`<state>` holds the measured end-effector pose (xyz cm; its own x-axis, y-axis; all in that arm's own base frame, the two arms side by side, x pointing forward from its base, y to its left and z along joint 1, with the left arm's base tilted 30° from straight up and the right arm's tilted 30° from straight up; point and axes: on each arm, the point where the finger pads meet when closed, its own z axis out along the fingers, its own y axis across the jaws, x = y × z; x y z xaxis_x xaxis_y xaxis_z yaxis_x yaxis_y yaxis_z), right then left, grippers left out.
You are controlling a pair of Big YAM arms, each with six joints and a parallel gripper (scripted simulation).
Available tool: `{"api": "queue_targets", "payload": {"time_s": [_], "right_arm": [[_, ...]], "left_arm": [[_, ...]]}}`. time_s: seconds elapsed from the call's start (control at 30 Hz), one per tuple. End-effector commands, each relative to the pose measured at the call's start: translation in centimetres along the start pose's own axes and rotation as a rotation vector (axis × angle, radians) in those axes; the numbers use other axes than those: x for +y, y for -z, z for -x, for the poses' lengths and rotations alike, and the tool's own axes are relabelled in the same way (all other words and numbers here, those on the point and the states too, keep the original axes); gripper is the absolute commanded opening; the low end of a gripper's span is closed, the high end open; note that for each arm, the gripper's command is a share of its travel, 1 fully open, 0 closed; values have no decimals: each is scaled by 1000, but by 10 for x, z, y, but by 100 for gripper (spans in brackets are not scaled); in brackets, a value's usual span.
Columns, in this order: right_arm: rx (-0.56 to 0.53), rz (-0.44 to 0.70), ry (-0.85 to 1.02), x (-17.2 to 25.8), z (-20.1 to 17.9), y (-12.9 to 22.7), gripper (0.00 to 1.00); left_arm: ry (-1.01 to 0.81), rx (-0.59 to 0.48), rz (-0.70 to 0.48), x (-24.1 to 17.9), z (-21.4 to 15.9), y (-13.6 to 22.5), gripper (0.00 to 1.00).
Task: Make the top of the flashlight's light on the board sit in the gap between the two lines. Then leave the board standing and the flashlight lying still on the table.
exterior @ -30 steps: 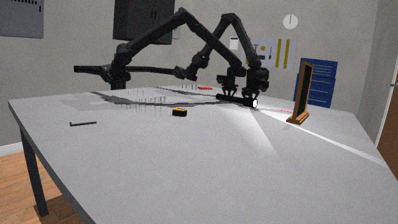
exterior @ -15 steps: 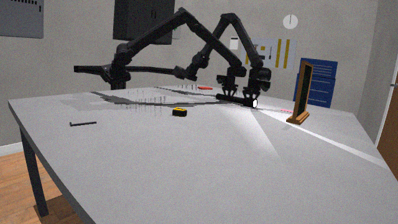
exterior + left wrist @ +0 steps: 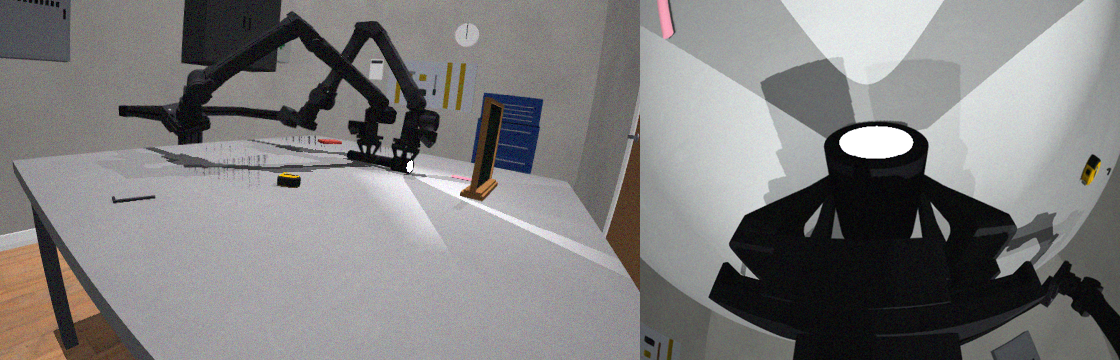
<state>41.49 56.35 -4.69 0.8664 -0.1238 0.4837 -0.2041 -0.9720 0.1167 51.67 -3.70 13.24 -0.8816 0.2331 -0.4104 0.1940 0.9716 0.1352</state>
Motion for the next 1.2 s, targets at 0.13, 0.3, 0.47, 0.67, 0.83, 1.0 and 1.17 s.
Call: {"api": "queue_targets", "payload": {"time_s": [0.13,0.3,0.47,0.67,0.83,1.0,1.17], "right_arm": [[9,-25,-53,-6,-24,-3,29],[9,-25,-53,-6,-24,-3,29],[9,-25,-50,-7,-23,-2,29],[9,-26,-54,-7,-23,-2,29],[9,-26,-54,-7,-23,-2,29],[9,-26,-54,-7,-23,-2,29],[9,-26,-54,-7,-23,-2,29]], "left_arm": [[10,-20,-123,-1,17,5,49],[21,-8,-148,-9,13,3,49],[21,-15,-222,-1,17,5,49],[16,-15,-293,-4,16,5,49],[13,14,-278,-16,1,-2,100],[19,-36,-265,-7,11,8,100],[25,-35,-261,-4,11,8,100]]}}
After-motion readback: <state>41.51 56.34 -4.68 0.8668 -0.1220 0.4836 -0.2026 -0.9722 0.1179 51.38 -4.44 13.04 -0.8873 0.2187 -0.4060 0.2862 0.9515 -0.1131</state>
